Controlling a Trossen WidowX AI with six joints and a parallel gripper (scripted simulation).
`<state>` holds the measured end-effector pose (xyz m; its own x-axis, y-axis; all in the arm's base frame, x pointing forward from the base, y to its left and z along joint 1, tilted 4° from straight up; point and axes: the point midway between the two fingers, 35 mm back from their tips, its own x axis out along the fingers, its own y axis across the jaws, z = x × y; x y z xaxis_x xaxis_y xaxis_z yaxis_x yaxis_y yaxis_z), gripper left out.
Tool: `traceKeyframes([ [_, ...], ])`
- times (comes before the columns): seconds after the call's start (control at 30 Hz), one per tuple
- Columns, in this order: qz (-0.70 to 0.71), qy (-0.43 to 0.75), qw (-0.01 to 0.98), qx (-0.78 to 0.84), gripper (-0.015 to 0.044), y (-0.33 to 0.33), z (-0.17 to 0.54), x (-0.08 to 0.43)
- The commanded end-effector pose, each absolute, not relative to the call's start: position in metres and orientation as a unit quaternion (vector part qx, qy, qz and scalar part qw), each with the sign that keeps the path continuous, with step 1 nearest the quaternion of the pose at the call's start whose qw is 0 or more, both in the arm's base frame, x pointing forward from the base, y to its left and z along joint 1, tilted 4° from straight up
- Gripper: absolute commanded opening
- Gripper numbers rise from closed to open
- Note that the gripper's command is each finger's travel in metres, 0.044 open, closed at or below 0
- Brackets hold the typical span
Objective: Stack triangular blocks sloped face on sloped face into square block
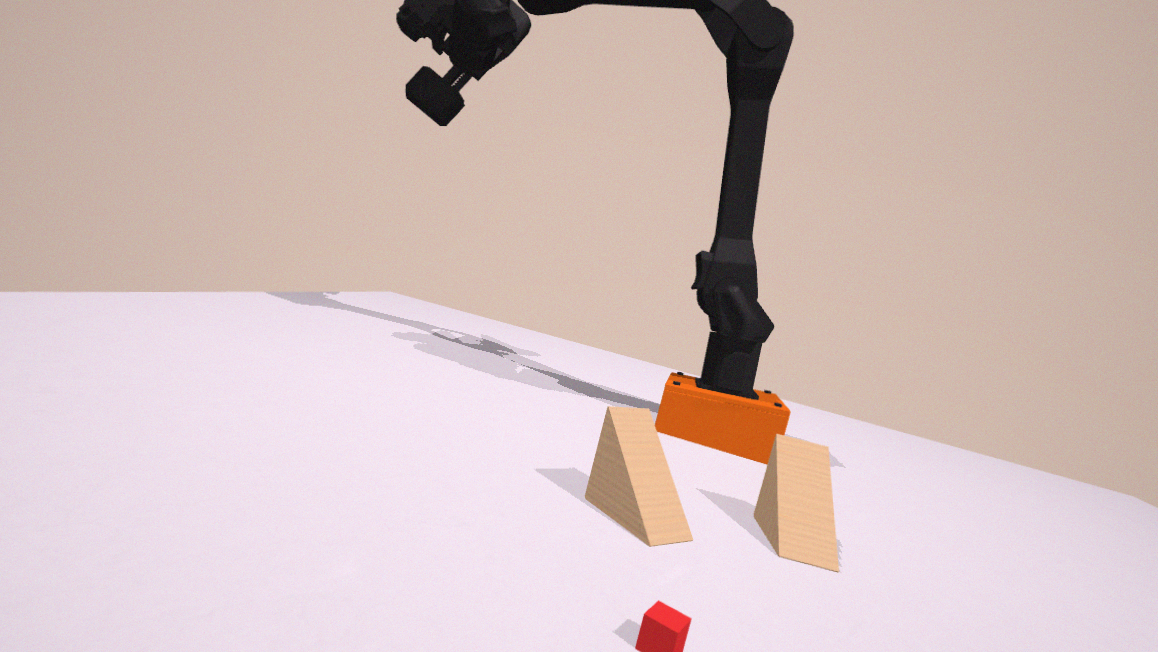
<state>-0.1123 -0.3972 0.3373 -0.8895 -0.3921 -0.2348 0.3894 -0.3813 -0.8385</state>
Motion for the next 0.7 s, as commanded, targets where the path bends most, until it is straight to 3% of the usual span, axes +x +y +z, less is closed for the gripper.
traceKeyframes([
  [0.0,-0.830,0.504,0.240,-0.003,0.0426,-0.397,0.337,-0.109],
  [0.3,-0.737,0.472,0.481,-0.052,0.0440,-0.364,0.299,0.034],
  [0.67,-0.545,0.423,0.722,-0.058,0.0440,-0.251,0.231,0.155],
])
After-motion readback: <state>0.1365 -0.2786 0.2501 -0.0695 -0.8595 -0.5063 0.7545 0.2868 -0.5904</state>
